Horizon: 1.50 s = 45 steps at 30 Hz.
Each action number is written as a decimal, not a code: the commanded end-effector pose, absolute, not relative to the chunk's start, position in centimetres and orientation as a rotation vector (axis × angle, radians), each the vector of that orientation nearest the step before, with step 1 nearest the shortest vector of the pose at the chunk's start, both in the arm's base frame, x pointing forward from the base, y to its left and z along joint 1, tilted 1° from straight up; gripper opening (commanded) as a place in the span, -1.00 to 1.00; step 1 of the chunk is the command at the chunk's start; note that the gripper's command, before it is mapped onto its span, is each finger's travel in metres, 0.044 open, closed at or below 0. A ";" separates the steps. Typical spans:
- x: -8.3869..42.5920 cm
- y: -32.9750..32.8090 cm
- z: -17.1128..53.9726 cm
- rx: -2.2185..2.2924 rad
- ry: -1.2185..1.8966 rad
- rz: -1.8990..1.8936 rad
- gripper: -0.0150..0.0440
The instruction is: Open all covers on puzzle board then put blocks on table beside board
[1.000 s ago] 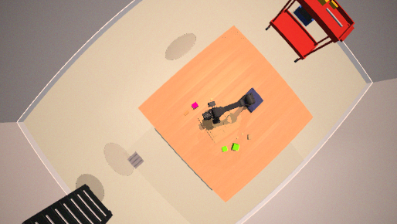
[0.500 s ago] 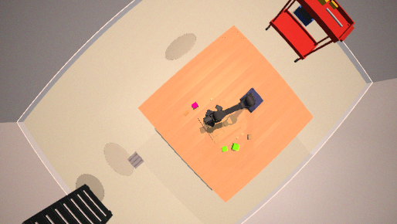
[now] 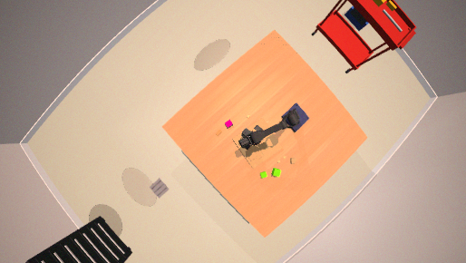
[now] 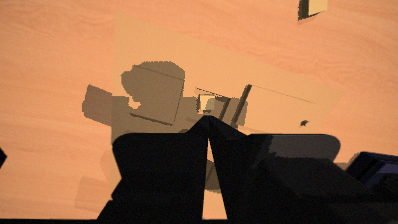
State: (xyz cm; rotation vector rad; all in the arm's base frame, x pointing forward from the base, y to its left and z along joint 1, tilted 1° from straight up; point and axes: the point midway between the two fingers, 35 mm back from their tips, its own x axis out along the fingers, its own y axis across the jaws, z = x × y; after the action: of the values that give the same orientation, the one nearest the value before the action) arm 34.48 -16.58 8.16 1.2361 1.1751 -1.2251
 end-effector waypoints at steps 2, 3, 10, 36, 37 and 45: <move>34.3 -16.4 5.8 1.244 1.188 -1.233 -0.49; 34.3 -16.4 5.4 1.244 1.188 -1.233 -0.49; 34.2 -16.4 3.7 1.244 1.188 -1.233 -0.49; 34.2 -16.5 2.5 1.243 1.188 -1.233 -0.49; 34.2 -16.5 2.5 1.243 1.188 -1.233 -0.49; 34.2 -16.5 2.5 1.243 1.188 -1.233 -0.49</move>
State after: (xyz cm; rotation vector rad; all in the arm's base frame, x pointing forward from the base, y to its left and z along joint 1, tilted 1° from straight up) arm 34.22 -16.58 2.56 1.2390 1.1856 -1.2361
